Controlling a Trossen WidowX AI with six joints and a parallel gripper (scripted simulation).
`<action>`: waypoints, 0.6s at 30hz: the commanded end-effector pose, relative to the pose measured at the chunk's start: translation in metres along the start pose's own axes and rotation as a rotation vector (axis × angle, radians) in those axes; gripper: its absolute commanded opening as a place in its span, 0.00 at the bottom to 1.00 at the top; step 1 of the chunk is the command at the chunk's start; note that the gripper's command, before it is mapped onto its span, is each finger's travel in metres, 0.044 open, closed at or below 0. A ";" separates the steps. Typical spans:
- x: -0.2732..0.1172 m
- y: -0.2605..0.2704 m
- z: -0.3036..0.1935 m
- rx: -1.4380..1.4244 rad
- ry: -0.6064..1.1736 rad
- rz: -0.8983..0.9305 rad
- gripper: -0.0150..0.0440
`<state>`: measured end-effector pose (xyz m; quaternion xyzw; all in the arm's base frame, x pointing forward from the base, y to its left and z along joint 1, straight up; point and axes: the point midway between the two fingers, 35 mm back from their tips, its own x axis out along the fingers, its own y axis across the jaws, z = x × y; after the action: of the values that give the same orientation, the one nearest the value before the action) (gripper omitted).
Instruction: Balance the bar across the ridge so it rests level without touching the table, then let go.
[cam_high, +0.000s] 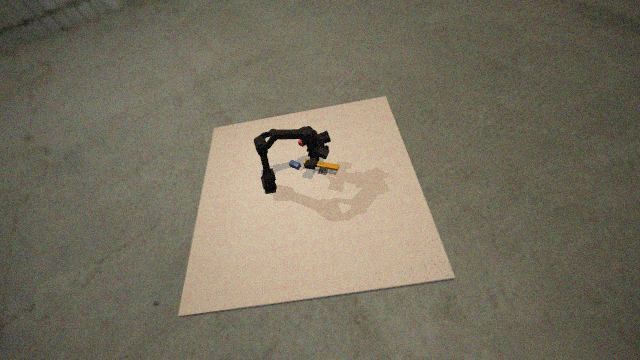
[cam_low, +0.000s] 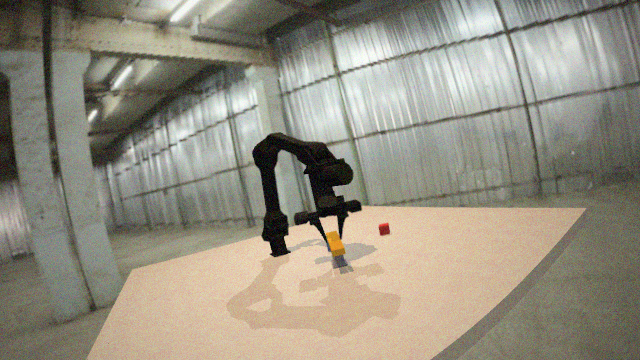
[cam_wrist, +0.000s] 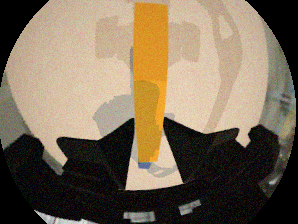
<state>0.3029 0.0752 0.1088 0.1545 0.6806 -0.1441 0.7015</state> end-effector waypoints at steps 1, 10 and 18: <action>0.000 0.000 0.000 0.000 0.000 0.000 0.57; 0.000 0.000 0.000 0.000 0.000 0.000 0.88; -0.016 0.002 0.002 0.000 0.000 0.000 1.00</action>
<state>0.3014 0.0749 0.1122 0.1529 0.6841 -0.1459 0.6981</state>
